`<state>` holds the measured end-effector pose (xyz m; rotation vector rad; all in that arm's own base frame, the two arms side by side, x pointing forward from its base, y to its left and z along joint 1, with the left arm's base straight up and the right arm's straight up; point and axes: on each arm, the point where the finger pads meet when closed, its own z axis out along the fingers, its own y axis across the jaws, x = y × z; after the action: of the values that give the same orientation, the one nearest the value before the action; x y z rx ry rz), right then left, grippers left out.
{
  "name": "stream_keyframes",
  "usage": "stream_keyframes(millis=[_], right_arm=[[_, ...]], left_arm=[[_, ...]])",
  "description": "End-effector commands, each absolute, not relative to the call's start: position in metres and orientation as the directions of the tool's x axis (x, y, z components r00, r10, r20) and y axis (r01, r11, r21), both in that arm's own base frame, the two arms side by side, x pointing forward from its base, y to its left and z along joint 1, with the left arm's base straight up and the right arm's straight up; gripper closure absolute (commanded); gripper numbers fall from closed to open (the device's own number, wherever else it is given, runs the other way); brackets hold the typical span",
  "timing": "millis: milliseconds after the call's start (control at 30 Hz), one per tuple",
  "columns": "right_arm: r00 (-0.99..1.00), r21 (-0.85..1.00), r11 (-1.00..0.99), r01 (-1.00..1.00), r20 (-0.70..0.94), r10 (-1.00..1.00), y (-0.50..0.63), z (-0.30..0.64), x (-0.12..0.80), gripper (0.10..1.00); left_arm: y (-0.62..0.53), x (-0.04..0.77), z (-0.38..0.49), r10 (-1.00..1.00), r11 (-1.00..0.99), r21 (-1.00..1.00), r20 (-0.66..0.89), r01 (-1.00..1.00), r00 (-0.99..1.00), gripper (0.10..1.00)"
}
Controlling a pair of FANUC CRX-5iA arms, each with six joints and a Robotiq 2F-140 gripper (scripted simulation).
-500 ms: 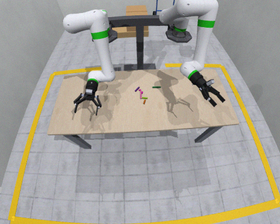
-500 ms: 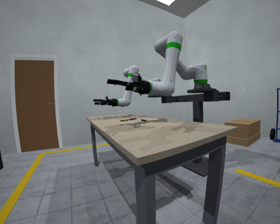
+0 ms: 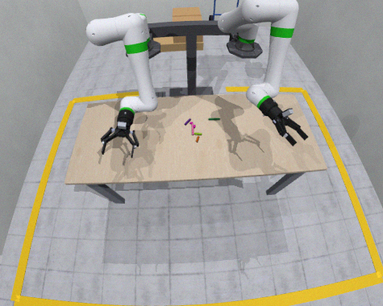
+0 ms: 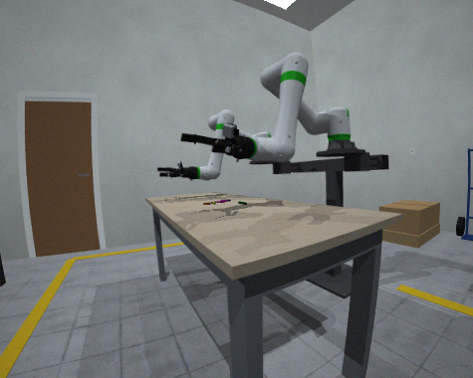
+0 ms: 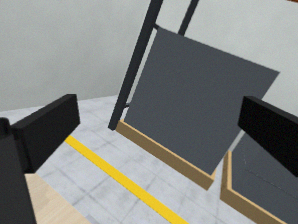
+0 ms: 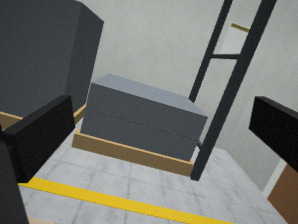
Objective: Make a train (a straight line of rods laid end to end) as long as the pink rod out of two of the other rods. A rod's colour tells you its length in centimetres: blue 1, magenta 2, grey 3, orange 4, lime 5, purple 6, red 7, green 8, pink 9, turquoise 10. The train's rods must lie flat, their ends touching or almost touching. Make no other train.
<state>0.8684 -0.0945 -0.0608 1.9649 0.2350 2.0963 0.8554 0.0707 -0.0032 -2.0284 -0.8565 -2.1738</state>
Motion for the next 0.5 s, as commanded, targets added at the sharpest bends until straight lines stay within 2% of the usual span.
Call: stream_keyframes(millis=[0,467], right_arm=[[-0.055,0.291,-0.954,-0.077,0.954,0.295,-0.094,-0.059,0.869,0.098],[0.007,0.26,-0.965,-0.036,0.966,0.259,-0.082,-0.059,0.888,0.098]], left_arm=[[0.071,0.856,-0.001,0.329,-0.846,0.358,0.933,0.395,-0.142,0.098],[0.088,0.859,-0.002,0.334,-0.837,0.356,0.934,0.415,-0.128,0.098]])
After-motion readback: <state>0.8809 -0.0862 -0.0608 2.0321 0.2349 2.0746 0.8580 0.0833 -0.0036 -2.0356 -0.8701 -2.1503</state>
